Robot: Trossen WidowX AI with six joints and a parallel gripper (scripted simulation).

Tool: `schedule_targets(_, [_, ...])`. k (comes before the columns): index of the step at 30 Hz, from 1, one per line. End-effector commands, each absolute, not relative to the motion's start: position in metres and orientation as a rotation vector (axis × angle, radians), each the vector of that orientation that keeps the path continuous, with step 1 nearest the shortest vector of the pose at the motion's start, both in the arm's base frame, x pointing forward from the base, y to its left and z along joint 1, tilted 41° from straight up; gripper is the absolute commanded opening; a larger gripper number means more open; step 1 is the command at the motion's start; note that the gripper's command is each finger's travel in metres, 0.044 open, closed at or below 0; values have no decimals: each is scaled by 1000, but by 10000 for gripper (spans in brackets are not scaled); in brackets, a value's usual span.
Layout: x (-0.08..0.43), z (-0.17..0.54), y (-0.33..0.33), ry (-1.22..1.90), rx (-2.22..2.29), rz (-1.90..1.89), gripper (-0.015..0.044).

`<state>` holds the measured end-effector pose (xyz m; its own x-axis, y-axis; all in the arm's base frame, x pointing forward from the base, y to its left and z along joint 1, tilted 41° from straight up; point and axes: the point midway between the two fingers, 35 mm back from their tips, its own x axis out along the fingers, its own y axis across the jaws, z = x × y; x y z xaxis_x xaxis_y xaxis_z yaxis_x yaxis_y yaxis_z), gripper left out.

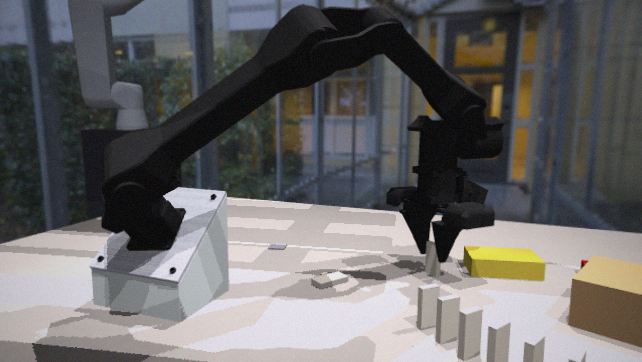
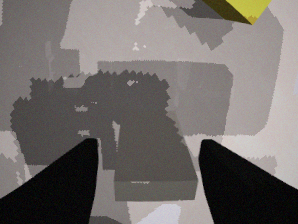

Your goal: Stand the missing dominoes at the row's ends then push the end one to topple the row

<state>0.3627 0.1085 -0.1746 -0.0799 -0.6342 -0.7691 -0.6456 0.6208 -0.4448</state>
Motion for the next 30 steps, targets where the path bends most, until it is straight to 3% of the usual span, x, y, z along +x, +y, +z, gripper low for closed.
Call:
schedule_targets(1, [363,-175,108,1760,-1053,15,107])
schedule_targets(11, [364,-174,109,1760,-1053,15,107])
schedule_targets(21, [374,-80,189,1762,-1041,19,107])
schedule_targets(30, [374,-60,183,1731,-918,-130,107])
